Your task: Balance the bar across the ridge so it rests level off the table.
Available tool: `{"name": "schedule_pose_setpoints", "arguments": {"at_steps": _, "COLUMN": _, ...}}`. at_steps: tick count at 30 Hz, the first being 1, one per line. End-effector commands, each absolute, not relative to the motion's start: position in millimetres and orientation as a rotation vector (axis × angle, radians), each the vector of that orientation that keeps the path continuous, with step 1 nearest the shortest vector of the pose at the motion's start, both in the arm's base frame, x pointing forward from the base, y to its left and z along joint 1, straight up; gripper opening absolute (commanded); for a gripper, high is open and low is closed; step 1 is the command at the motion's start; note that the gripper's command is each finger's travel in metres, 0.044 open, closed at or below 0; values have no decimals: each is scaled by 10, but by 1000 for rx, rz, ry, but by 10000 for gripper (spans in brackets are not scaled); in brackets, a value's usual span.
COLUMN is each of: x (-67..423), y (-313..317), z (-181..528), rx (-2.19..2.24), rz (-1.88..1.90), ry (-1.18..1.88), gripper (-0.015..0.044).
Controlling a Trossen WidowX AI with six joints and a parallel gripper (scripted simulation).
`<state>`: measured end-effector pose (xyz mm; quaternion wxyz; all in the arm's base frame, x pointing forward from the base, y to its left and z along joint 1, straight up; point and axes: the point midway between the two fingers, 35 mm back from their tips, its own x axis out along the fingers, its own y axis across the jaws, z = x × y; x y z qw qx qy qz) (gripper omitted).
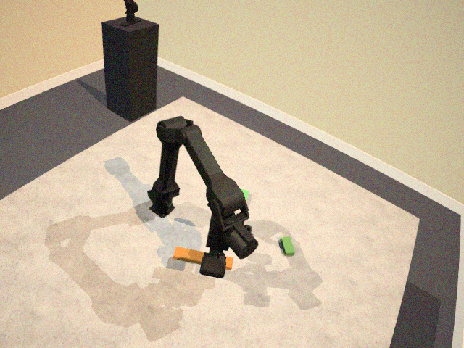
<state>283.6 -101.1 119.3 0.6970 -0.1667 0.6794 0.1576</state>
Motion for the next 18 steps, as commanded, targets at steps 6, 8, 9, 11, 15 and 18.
{"name": "schedule_pose_setpoints", "arguments": {"at_steps": 6, "x": 2804, "y": -1004, "z": 1433, "rx": -379, "rz": 352, "ry": 1513, "gripper": 0}}
{"name": "schedule_pose_setpoints", "arguments": {"at_steps": 8, "x": 2803, "y": -997, "z": 1455, "rx": -384, "rz": 357, "ry": 1512, "gripper": 0}}
{"name": "schedule_pose_setpoints", "arguments": {"at_steps": 9, "x": 2810, "y": -979, "z": 1455, "rx": -398, "rz": 371, "ry": 1510, "gripper": 0}}
{"name": "schedule_pose_setpoints", "arguments": {"at_steps": 11, "x": 2837, "y": -914, "z": 1457, "rx": -450, "rz": 422, "ry": 1500, "gripper": 0}}
{"name": "schedule_pose_setpoints", "arguments": {"at_steps": 15, "x": 2890, "y": -770, "z": 1460, "rx": -560, "rz": 531, "ry": 1474, "gripper": 0}}
{"name": "schedule_pose_setpoints", "arguments": {"at_steps": 18, "x": 2924, "y": -660, "z": 1462, "rx": -641, "rz": 611, "ry": 1452, "gripper": 0}}
